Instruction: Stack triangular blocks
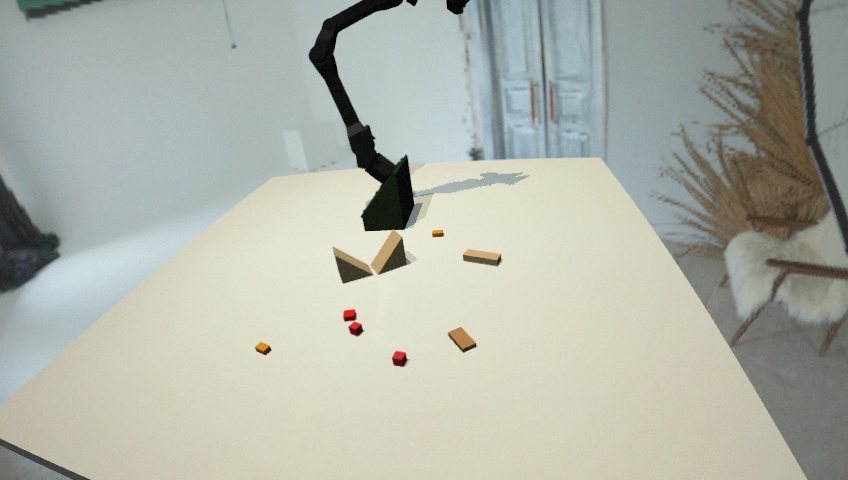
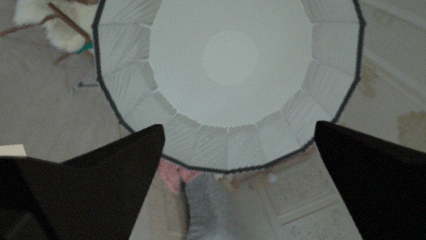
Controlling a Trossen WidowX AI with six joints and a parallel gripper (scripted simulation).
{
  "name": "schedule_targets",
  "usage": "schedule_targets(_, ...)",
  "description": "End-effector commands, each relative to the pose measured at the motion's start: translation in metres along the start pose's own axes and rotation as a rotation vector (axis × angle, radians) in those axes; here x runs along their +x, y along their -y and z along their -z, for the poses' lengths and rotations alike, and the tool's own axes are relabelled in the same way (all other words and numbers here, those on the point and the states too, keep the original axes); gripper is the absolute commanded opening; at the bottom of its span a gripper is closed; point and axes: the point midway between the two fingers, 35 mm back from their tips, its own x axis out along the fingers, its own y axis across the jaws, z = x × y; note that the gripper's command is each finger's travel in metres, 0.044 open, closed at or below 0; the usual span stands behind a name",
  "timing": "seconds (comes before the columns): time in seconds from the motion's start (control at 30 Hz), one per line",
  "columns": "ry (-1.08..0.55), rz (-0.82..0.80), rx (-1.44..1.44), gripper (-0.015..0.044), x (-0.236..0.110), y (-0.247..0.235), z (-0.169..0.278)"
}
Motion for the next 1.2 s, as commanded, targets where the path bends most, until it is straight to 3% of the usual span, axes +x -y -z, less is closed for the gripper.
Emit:
schedule_targets(0.0, -0.007, 0.001, 0.005, 0.0374, 0.000, 0.001, 0.003)
schedule_targets(0.27, -0.275, 0.068, 0.236, 0.0164, -0.019, 0.037, 0.124)
schedule_targets(0.47, -0.500, 0.130, 0.444, 0.0006, -0.054, 0.051, 0.227)
schedule_targets(0.8, -0.878, 0.240, 0.791, 0.0000, -0.145, 0.036, 0.379)
schedule_targets(1.17, -1.313, 0.349, 1.170, 0.0000, -0.277, -0.034, 0.501)
